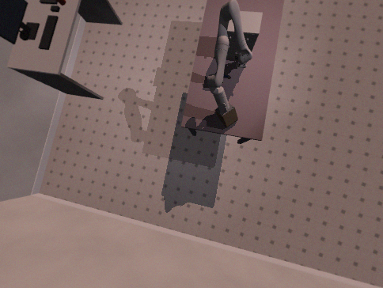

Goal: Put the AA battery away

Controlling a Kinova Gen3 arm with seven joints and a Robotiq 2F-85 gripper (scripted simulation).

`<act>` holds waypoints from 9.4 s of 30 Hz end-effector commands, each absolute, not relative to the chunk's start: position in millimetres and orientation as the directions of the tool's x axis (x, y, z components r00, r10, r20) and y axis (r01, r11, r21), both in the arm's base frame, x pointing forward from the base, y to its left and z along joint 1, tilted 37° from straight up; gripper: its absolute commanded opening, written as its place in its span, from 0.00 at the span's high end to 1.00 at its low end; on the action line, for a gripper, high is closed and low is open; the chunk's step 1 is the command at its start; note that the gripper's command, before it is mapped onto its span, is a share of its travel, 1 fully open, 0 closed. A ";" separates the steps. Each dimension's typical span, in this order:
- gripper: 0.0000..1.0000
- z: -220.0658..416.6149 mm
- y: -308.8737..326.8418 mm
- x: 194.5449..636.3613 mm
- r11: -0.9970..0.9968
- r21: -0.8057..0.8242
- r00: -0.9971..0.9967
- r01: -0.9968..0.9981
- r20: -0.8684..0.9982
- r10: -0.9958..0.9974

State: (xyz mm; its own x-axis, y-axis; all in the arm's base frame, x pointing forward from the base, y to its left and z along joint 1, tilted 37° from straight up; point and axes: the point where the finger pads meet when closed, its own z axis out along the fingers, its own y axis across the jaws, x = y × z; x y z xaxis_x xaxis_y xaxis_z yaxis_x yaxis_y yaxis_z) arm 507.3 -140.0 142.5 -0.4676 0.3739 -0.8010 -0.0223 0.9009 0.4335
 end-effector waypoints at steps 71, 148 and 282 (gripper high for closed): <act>0.75 122.7 -133.0 468.2 0.899 0.437 -0.471 -0.016 -0.796 0.379; 0.67 142.8 -145.0 344.3 0.896 0.443 -0.479 -0.043 -0.796 0.370; 0.00 230.8 -164.6 299.8 0.899 0.437 -0.892 -0.016 -0.413 0.185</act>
